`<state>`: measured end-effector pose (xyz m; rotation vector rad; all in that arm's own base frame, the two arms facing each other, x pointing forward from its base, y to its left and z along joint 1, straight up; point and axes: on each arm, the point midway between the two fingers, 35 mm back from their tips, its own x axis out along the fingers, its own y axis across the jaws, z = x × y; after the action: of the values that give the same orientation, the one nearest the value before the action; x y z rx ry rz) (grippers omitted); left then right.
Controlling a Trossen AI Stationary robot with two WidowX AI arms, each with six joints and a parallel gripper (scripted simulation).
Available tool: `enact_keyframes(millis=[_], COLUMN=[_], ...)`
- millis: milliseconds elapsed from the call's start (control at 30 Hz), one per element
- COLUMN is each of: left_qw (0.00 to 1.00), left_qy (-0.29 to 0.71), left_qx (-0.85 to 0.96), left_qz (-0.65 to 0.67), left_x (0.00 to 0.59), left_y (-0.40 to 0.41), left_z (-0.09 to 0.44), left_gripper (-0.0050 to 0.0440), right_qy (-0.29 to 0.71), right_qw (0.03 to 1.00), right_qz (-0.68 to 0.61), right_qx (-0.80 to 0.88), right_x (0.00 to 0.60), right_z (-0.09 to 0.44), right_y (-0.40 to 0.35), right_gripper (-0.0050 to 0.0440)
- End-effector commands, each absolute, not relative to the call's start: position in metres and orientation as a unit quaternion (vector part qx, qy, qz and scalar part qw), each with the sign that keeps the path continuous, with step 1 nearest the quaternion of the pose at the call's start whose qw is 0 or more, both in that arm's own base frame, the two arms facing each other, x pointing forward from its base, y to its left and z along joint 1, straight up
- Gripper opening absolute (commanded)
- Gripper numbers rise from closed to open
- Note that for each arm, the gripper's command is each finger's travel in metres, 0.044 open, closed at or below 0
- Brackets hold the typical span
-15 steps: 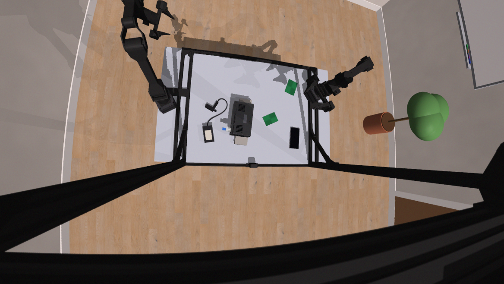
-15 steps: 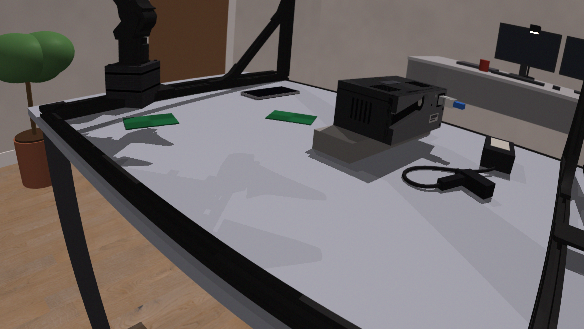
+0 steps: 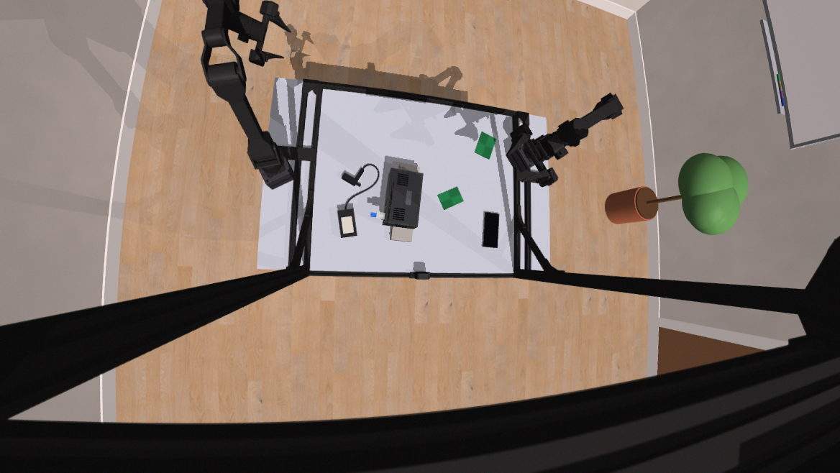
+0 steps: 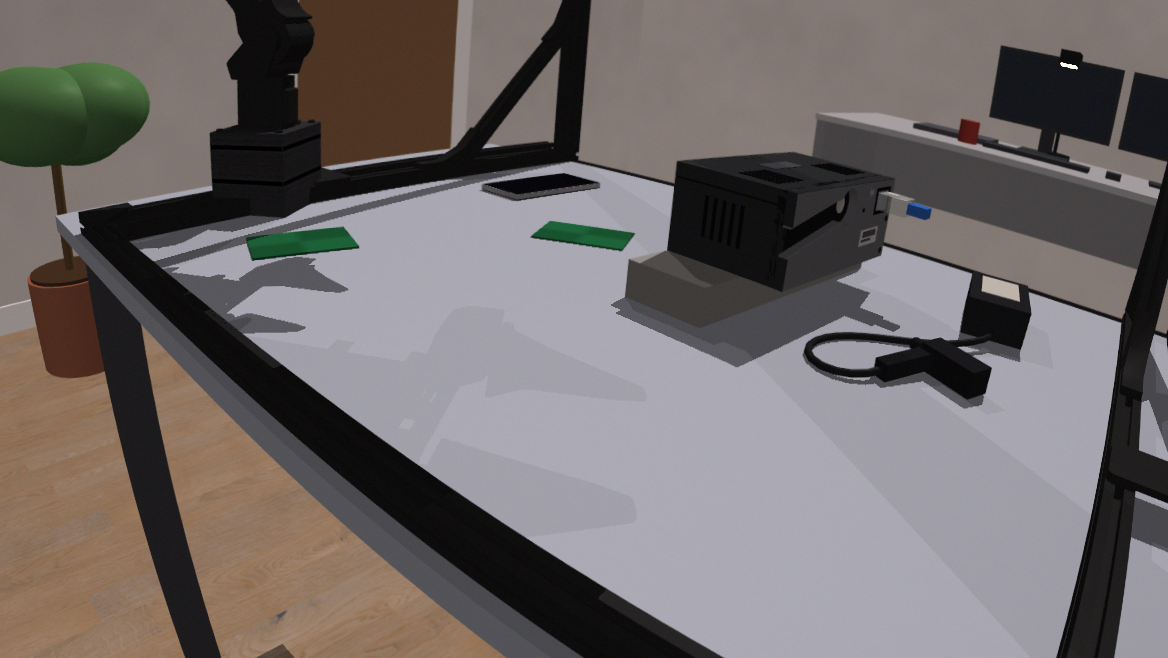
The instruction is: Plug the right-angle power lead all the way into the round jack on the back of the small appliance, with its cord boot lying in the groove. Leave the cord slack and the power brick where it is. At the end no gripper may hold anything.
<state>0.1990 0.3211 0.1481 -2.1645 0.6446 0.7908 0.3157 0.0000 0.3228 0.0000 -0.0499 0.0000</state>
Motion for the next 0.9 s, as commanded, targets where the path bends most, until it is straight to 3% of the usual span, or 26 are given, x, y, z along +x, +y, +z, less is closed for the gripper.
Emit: enact_keyframes(millis=[0,600,867], left_qw=[0.366,0.434,0.551], left_qy=[0.251,0.321,0.441], left_qx=[-0.842,-0.791,-0.671], left_qz=[0.308,0.289,0.23], left_x=[0.199,0.232,0.279], left_y=[0.321,0.289,0.221], left_z=[0.148,0.137,0.116], left_gripper=[0.04,0.04,0.04], right_qy=[-0.025,-0.023,-0.019], right_qw=[1.0,1.0,1.0], right_qz=[0.0,0.0,-0.001], right_qx=[0.0,-0.003,-0.007], right_x=[0.316,0.309,0.29], right_z=[0.323,0.329,0.34], right_y=[0.0,-0.015,-0.04], right_gripper=[0.04,0.04,0.04])
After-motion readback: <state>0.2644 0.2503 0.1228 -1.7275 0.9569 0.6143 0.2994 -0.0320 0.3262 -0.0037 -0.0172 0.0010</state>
